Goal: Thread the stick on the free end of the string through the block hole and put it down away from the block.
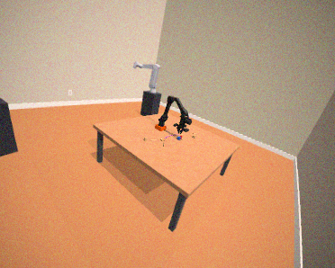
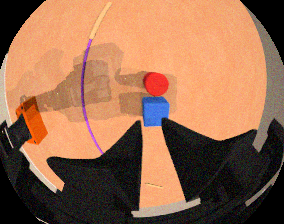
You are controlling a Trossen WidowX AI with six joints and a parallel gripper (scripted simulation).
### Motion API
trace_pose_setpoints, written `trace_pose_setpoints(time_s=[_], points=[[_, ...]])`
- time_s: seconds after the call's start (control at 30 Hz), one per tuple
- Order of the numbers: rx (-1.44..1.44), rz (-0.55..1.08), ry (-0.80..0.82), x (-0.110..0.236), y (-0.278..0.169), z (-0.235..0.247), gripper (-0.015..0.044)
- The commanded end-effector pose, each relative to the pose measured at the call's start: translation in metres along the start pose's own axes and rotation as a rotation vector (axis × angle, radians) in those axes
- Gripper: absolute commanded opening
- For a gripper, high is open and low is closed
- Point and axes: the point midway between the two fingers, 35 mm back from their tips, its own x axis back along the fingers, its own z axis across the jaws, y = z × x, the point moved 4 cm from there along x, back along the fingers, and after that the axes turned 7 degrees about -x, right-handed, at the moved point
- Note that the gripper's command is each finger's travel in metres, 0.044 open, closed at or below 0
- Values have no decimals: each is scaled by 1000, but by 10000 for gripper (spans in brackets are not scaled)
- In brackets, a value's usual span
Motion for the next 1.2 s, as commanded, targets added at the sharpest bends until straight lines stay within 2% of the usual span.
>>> trace_pose_setpoints(time_s=[0.0,0.53,0.83,0.87,0.9,1.17], points=[[0,0,0,0,0,0,7],[0,0,0,0,0,0,0],[0,0,0,0,0,0,236],[0,0,0,0,0,0,243],[0,0,0,0,0,0,243],[0,0,0,0,0,0,33]])
